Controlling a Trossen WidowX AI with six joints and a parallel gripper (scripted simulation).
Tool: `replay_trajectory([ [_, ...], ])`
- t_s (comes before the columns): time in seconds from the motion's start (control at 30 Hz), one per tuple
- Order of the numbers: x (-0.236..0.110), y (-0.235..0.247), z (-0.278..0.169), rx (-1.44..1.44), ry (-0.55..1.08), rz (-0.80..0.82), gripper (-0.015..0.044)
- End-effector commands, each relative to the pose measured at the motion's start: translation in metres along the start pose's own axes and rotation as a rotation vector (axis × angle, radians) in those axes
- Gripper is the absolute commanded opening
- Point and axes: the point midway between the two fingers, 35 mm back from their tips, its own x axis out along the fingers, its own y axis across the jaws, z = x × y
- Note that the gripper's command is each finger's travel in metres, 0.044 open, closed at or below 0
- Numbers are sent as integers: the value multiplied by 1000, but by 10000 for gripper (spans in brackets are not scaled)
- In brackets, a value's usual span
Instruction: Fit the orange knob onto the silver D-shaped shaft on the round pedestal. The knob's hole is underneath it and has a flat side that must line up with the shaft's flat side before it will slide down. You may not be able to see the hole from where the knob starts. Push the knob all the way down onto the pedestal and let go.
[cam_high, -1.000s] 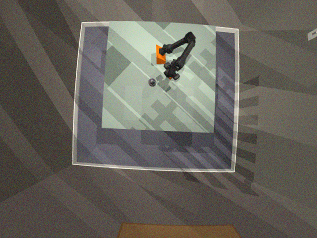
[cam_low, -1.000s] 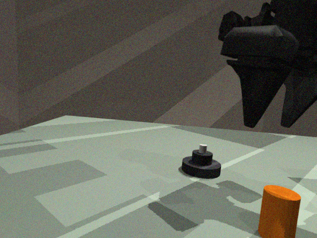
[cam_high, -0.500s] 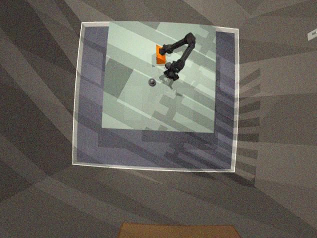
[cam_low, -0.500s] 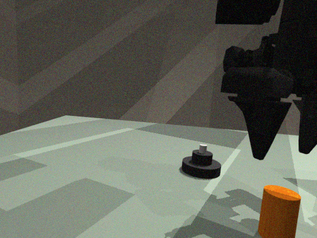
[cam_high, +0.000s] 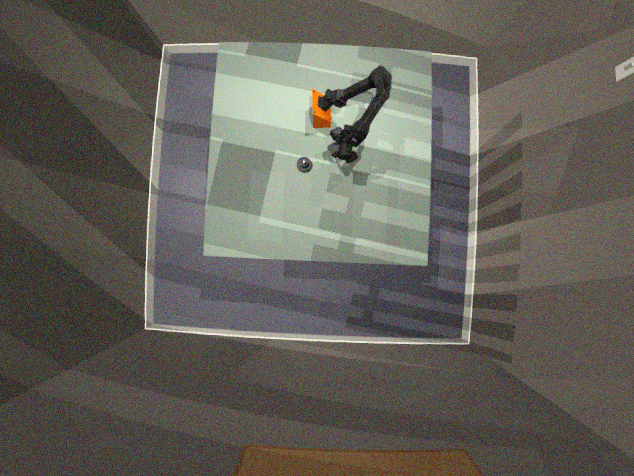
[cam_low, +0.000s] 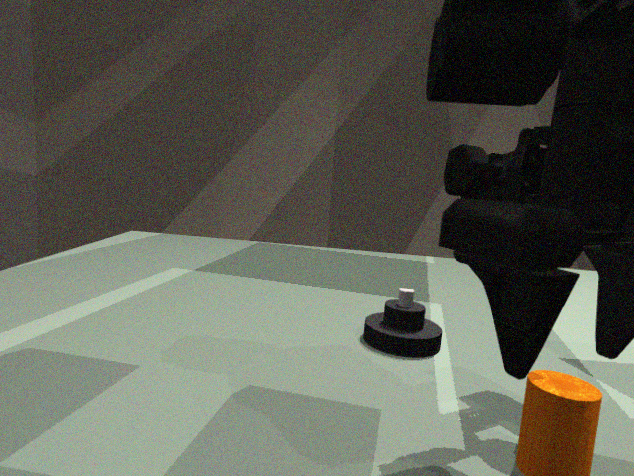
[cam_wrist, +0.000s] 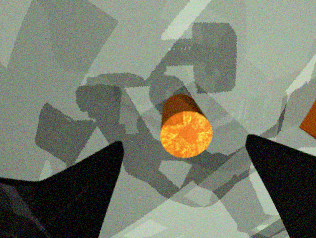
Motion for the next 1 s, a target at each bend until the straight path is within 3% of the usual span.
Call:
replay_trajectory([
  [0.0,8,-1,0,7,4,0,440],
  [0.97,54,-1,0,7,6,1,440],
])
